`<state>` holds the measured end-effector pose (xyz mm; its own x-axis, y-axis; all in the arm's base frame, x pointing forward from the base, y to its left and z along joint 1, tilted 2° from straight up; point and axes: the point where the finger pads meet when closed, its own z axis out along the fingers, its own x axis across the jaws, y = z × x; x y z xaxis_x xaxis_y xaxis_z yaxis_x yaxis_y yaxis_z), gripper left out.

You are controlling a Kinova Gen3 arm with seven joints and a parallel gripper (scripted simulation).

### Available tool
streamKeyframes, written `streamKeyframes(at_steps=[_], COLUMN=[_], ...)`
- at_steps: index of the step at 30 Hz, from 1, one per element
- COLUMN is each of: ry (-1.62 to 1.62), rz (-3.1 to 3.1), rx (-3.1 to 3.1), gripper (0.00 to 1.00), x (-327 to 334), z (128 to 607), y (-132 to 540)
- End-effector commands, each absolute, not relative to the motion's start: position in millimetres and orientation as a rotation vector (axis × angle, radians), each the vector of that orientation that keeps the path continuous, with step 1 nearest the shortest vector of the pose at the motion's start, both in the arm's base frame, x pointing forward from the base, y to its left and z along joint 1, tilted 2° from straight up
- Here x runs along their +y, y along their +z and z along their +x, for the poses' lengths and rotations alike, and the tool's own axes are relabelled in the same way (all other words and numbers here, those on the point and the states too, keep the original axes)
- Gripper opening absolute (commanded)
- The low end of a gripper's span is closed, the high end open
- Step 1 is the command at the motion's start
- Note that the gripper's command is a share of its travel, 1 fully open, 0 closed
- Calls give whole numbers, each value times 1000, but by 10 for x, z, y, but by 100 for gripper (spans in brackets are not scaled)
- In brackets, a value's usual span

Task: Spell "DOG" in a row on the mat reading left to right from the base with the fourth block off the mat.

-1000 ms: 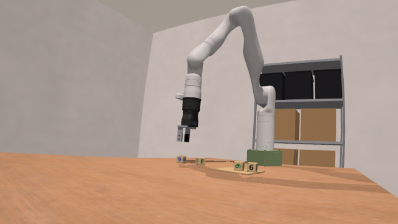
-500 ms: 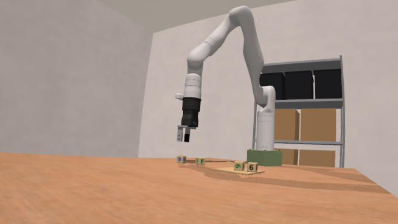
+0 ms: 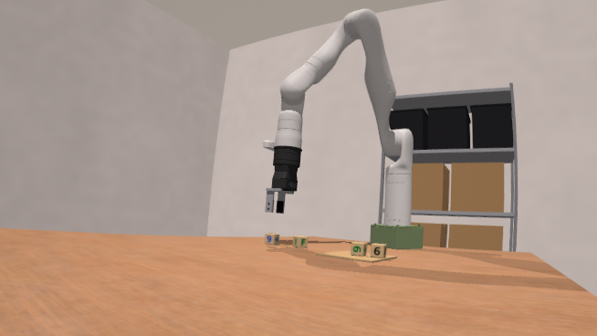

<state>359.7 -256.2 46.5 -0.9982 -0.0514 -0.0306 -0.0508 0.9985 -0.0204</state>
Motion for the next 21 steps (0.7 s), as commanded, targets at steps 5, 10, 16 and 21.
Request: streamKeyframes(at_steps=[5, 10, 16, 21], ry=[-31, -31, -31, -31], rz=[-78, -78, -78, -78], rx=[3109, 3109, 3109, 3109], gripper=[100, 100, 100, 100], x=[-2566, -2566, -2568, -2569], z=[3600, 3602, 3606, 3608], y=[452, 412, 339, 295])
